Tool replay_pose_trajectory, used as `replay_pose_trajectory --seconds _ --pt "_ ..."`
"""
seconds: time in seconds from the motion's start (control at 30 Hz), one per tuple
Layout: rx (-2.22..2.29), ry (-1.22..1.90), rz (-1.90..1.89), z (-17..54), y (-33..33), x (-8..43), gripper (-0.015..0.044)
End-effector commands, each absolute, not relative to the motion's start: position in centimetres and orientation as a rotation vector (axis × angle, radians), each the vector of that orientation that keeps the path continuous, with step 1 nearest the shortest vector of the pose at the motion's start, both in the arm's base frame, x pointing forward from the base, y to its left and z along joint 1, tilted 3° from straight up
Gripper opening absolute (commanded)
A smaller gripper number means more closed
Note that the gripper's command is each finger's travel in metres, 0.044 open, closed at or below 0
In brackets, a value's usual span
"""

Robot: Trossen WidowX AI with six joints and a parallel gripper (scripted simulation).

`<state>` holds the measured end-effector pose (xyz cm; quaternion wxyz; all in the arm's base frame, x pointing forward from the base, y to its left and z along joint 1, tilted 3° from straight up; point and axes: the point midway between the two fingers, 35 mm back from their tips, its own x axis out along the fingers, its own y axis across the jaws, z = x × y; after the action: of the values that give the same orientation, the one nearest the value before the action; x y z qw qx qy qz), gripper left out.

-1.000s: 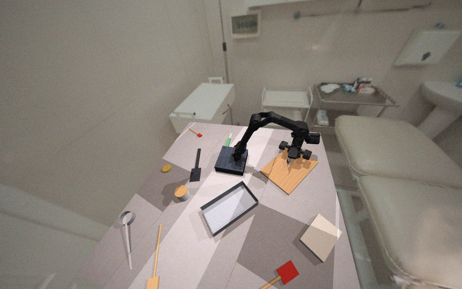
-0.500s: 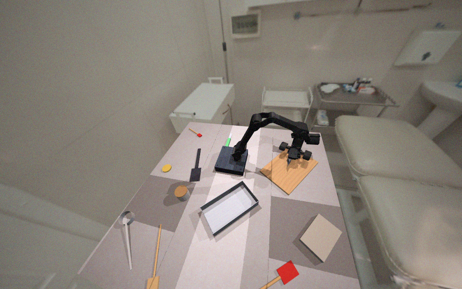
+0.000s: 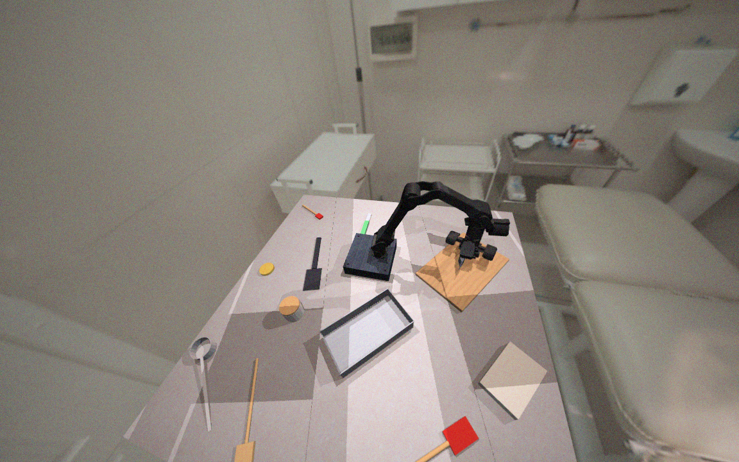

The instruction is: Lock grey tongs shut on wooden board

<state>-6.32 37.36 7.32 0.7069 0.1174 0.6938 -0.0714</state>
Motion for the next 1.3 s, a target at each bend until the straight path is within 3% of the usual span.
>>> replay_pose_trajectory --seconds 0.0,0.7,1.27 --pt "0.267 1.541 -0.158 6.6 37.4 -6.3 -0.015" --pt "0.266 1.541 -0.159 4.3 37.4 -6.2 -0.015" --pt "0.264 1.541 -0.161 4.4 37.4 -6.2 0.0296"
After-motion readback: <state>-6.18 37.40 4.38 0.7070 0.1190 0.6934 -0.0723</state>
